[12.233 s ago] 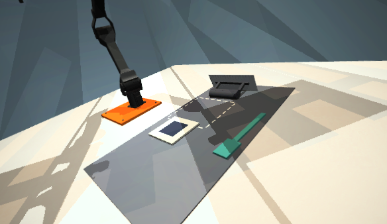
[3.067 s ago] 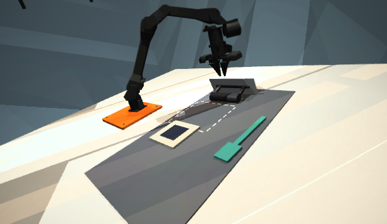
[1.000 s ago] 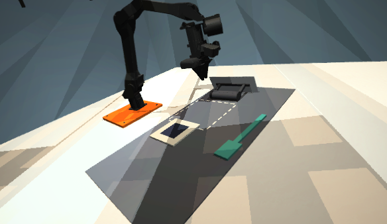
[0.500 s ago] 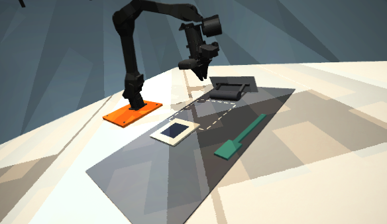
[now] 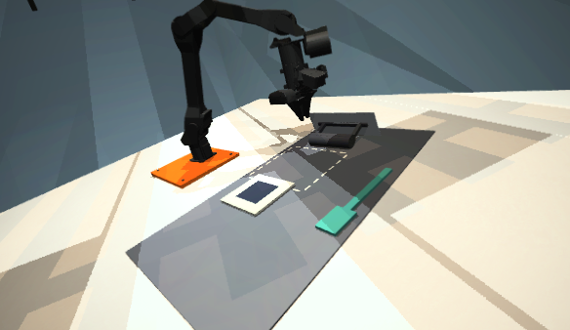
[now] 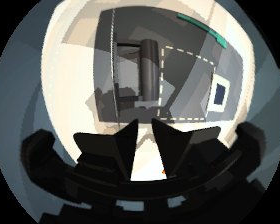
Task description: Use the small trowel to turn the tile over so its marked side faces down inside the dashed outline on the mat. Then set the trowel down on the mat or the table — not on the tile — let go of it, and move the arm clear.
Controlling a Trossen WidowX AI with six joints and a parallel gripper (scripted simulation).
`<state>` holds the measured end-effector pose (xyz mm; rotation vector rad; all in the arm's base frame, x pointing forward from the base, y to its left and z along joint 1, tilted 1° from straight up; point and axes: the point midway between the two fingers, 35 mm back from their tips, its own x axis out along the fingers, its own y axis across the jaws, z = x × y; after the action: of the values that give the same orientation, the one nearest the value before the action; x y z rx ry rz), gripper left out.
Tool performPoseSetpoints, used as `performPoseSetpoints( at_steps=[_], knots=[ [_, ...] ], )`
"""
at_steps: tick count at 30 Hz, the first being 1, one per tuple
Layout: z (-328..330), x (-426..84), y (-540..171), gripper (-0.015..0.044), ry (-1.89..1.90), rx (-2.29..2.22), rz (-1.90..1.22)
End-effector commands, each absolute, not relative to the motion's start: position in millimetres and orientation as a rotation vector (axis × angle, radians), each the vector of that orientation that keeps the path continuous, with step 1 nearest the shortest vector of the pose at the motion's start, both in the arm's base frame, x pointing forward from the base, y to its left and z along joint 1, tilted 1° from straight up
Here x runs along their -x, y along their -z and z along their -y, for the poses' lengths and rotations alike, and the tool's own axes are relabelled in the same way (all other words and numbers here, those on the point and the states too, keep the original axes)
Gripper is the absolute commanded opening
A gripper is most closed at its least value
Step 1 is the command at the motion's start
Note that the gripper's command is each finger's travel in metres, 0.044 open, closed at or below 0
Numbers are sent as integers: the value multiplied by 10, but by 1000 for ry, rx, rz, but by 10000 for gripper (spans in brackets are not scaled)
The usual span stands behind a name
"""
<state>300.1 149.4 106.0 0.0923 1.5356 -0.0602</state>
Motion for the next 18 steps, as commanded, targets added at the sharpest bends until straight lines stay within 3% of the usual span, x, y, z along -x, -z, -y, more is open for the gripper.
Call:
performPoseSetpoints(
  at_steps=[1, 18],
  knots=[
    [-1571, -3017, -1021, 100, 60, -98, -1537],
    [-1855, -3034, -998, 100, 59, -100, -1538]
  ],
)
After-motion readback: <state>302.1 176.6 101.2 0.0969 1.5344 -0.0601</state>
